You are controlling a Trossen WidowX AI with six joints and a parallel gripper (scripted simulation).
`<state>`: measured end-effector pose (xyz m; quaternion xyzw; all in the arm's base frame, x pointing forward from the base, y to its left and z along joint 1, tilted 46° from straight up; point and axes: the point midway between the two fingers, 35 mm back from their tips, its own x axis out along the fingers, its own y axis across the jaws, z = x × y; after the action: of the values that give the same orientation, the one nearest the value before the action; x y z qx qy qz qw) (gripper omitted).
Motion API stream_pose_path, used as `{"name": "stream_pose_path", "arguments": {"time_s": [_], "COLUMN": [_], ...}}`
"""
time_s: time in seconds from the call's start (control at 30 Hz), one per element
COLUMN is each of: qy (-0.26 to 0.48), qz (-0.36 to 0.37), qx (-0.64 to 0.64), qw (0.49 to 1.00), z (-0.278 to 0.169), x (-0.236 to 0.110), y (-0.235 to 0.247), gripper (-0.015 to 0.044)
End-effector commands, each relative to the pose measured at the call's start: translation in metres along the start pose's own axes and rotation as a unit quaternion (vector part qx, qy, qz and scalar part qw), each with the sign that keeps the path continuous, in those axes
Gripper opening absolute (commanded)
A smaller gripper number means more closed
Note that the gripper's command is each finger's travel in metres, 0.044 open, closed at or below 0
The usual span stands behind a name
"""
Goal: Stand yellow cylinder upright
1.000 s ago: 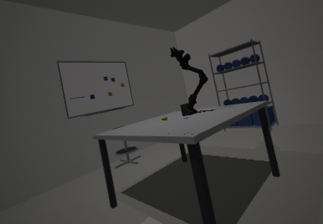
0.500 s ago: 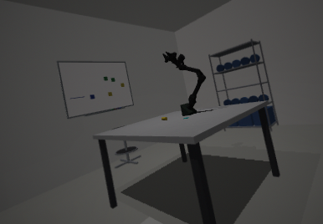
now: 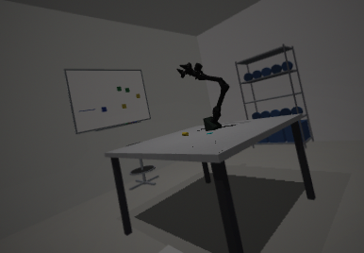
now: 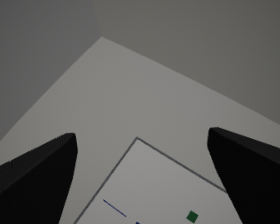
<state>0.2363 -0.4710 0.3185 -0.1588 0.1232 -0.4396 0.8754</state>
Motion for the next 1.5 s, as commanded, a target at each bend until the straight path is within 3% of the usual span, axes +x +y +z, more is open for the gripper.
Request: {"name": "stream_pose_path", "arguments": {"time_s": [0.0,0.73,1.47], "qy": [0.020,0.129,0.178], "qz": [0.025,0.198,0.391], "qx": [-0.021,-0.156,-0.271], "qw": [0.999,0.959,0.861], "z": [-0.012,-0.089,-0.155], "x": [0.006,0.019,-0.006], "y": [0.014,0.111,0.203], "gripper": [0.0309,0.0309,0.0309]}}
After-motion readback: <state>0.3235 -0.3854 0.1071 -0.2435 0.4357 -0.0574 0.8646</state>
